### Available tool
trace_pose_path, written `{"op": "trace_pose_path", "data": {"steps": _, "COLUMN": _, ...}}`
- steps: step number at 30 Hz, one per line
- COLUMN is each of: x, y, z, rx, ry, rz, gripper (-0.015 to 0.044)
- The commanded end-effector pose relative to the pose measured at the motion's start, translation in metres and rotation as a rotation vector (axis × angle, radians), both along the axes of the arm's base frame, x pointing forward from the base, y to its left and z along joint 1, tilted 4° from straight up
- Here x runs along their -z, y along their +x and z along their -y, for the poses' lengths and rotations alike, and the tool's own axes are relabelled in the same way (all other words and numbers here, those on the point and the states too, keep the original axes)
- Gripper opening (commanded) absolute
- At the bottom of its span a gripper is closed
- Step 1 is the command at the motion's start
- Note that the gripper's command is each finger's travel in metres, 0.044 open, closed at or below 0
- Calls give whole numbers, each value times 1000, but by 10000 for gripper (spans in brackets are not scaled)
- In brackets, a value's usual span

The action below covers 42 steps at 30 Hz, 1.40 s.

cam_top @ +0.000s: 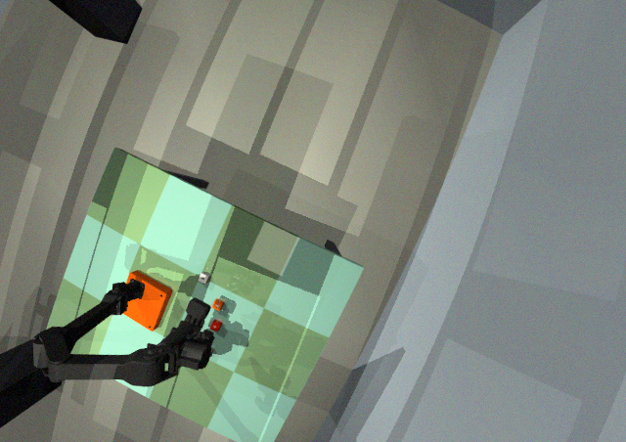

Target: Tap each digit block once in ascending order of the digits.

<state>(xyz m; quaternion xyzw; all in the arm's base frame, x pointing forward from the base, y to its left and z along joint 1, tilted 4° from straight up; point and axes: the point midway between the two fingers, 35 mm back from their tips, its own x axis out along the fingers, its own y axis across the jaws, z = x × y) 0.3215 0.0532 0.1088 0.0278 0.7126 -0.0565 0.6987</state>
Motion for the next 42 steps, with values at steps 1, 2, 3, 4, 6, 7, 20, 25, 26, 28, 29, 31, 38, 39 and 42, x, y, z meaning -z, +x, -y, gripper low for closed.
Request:
{"op": "trace_pose_path", "data": {"steps": 1, "x": 39, "y": 1, "z": -3, "rx": 9, "ry": 1, "rz": -15, "gripper": 20}}
{"op": "trace_pose_path", "data": {"steps": 2, "x": 55, "y": 0, "z": -2, "rx": 9, "ry": 1, "rz": -15, "gripper": 20}}
{"op": "trace_pose_path", "data": {"steps": 3, "x": 68, "y": -2, "z": -1, "rx": 9, "ry": 1, "rz": -15, "gripper": 20}}
{"op": "trace_pose_path", "data": {"steps": 4, "x": 76, "y": -3, "z": -1, "rx": 9, "ry": 1, "rz": -15, "gripper": 20}}
{"op": "trace_pose_path", "data": {"steps": 6, "x": 79, "y": -4, "z": -1, "rx": 9, "ry": 1, "rz": -15, "gripper": 20}}
{"op": "trace_pose_path", "data": {"steps": 7, "x": 79, "y": -4, "z": -1, "rx": 9, "ry": 1, "rz": -15, "gripper": 20}}
{"op": "trace_pose_path", "data": {"steps": 20, "x": 94, "y": -4, "z": 0, "rx": 9, "ry": 1, "rz": -15, "gripper": 20}}
{"op": "trace_pose_path", "data": {"steps": 25, "x": 102, "y": -4, "z": 0, "rx": 9, "ry": 1, "rz": -15, "gripper": 20}}
{"op": "trace_pose_path", "data": {"steps": 26, "x": 103, "y": -5, "z": 0, "rx": 9, "ry": 1, "rz": -15, "gripper": 20}}
{"op": "trace_pose_path", "data": {"steps": 28, "x": 106, "y": -5, "z": 0, "rx": 9, "ry": 1, "rz": -15, "gripper": 20}}
{"op": "trace_pose_path", "data": {"steps": 29, "x": 108, "y": -5, "z": 0, "rx": 9, "ry": 1, "rz": -15, "gripper": 20}}
{"op": "trace_pose_path", "data": {"steps": 31, "x": 109, "y": -5, "z": 0, "rx": 9, "ry": 1, "rz": -15, "gripper": 20}}
{"op": "trace_pose_path", "data": {"steps": 38, "x": 102, "y": -4, "z": 0, "rx": 7, "ry": -1, "rz": -10, "gripper": 20}}
{"op": "trace_pose_path", "data": {"steps": 39, "x": 92, "y": -3, "z": 0, "rx": 8, "ry": 0, "rz": -12, "gripper": 20}}
{"op": "trace_pose_path", "data": {"steps": 42, "x": 79, "y": -4, "z": -1, "rx": 9, "ry": 1, "rz": -15, "gripper": 20}}
